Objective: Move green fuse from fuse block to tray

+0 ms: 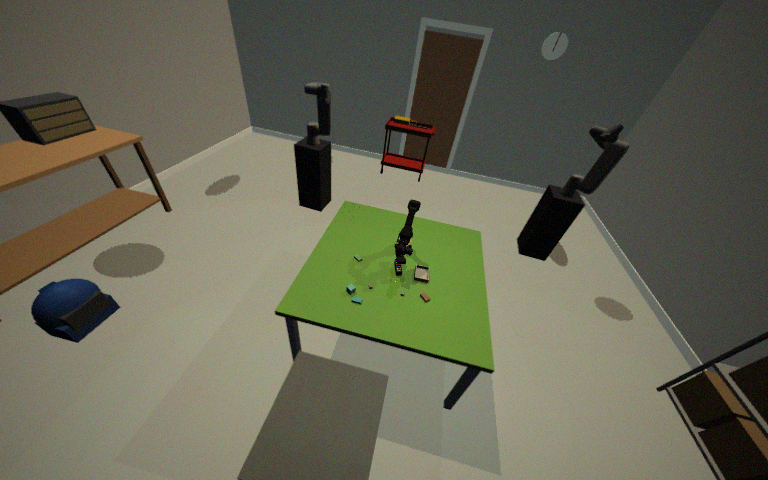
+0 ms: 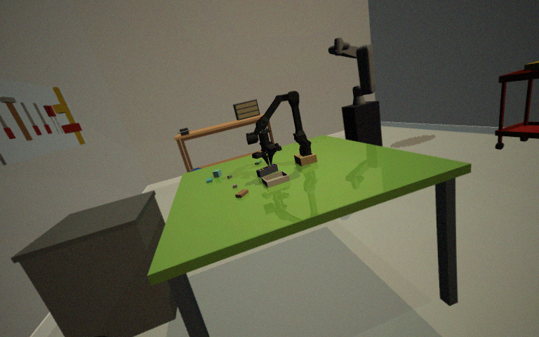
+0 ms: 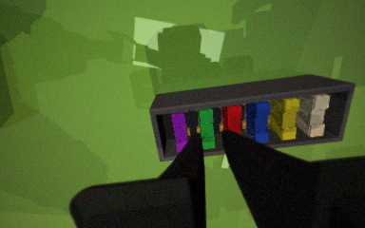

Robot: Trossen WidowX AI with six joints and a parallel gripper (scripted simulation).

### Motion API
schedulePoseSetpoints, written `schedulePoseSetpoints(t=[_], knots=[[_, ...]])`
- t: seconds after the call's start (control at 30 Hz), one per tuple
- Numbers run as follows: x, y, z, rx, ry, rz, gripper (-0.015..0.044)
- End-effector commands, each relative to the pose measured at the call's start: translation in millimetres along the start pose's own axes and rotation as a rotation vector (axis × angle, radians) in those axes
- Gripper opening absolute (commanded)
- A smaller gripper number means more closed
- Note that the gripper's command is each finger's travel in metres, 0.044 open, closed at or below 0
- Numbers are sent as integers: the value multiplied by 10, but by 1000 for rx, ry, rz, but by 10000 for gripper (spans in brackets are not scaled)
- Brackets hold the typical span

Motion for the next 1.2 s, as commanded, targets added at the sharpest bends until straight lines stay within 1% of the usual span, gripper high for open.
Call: schedulePoseSetpoints(t=[0.0,1.0,1.17], knots=[[-10,6,37,-6,-7,3,69],[-11,6,137,-6,-7,3,69],[-7,9,126,-6,-3,-1,36]])
Point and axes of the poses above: the point midway between the two fingers, 35 mm back from their tips, its own z axis out along the fingers, its own y axis across the jaws, x = y × z, the point moved 2 cm from there along -z, back along the fingers, and after that the axes turned 7 degrees about -z, right-handed, at the moved point
